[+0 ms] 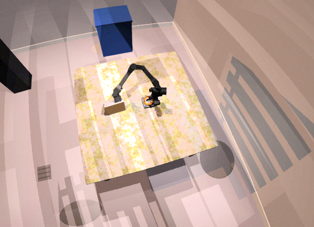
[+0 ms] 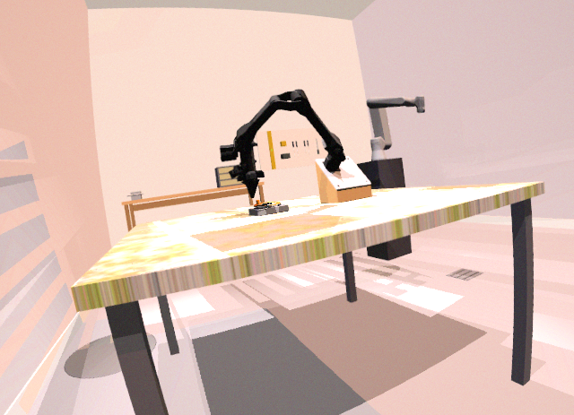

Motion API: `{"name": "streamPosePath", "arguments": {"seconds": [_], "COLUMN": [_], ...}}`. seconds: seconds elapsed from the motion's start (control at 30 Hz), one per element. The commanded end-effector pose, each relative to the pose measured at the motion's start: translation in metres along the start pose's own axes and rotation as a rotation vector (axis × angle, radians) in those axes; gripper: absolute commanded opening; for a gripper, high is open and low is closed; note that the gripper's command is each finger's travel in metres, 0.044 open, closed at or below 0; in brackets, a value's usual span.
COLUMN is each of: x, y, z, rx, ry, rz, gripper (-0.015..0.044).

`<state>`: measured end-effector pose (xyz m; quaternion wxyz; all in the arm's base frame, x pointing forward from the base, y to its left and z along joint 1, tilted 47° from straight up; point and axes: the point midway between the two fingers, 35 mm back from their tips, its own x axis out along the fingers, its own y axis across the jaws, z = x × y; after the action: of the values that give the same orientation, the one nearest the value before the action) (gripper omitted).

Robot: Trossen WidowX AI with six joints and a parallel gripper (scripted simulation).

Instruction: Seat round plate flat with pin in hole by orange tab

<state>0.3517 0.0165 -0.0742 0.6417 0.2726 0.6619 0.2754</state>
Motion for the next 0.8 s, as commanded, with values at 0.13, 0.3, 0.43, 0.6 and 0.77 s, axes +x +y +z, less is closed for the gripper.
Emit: {"name": "streamPosePath", "arguments": {"seconds": [0.13,0.3,0.43,0.6,0.77], "x": [0.019,0.019,0.019,0.019,0.019], "y": [-0.001,-0.007,-0.011,-0.014,-0.017], "z": [-0.005,-0.011,-0.016,-0.02,-0.024], "rx": [0.011,0.011,0.011,0.011,0.011], "ry": [0.008,0.008,0.008,0.008,0.008], "rz": [0.01,0.01,0.01,0.01,0.009], "gripper": [0.0,0.0,0.0,0.0,0.0]}}
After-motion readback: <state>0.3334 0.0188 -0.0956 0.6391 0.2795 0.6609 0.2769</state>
